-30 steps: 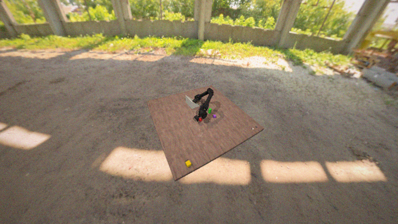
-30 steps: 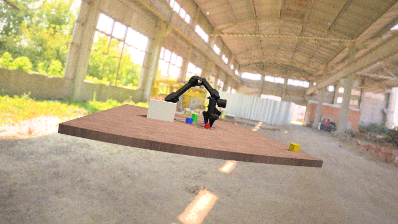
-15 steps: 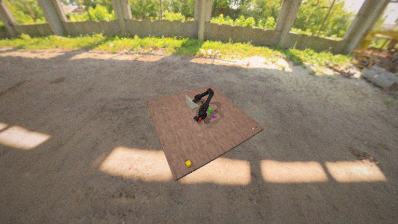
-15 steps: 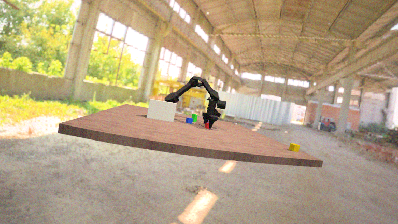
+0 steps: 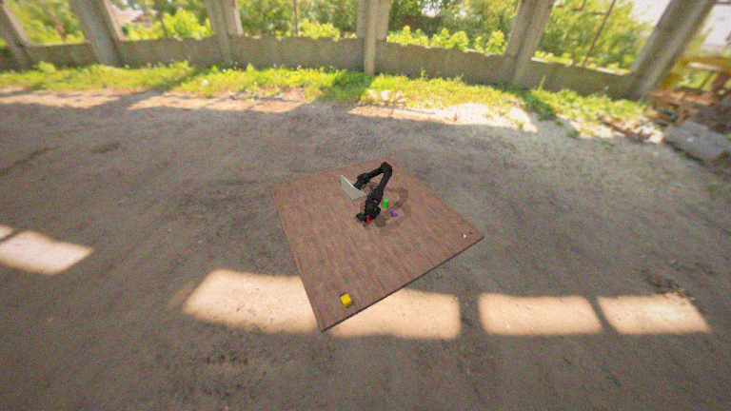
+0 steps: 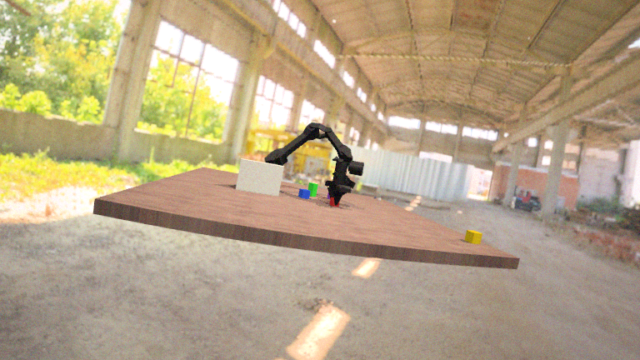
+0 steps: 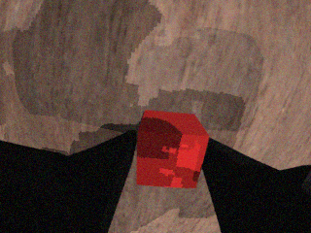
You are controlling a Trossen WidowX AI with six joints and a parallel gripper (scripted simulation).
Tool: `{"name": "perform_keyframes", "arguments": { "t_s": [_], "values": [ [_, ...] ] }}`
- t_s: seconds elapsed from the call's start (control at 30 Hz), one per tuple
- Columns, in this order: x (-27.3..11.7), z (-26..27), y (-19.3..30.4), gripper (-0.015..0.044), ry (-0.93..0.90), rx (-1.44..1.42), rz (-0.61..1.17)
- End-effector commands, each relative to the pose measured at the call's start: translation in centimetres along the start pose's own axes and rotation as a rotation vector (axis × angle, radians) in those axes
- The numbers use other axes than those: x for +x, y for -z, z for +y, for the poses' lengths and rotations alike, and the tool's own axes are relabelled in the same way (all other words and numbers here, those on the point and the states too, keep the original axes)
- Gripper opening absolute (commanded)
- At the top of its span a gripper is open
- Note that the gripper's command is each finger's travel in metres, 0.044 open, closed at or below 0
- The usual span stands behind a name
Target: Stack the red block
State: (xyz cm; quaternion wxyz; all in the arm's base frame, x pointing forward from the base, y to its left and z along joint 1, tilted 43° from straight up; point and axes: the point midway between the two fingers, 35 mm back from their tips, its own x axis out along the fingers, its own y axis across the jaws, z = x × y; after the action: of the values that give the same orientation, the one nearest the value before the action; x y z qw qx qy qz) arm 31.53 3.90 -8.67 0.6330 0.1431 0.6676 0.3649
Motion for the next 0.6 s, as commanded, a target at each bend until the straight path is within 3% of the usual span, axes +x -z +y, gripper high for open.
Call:
{"name": "perform_keyframes", "arguments": {
  "t_s": [0.0, 0.2, 0.33, 0.57],
  "values": [
    [0.0, 0.0, 0.0, 0.0145, -0.003, 0.006, -0.003],
    [0.0, 0.0, 0.0, 0.0105, -0.003, 0.006, -0.003],
    [-1.0, 0.0, -0.1, 0.0, -0.002, 0.006, -0.002],
    [-4.4, -0.1, 0.0, 0.0, -0.001, 0.006, -0.002]
  ]
}}
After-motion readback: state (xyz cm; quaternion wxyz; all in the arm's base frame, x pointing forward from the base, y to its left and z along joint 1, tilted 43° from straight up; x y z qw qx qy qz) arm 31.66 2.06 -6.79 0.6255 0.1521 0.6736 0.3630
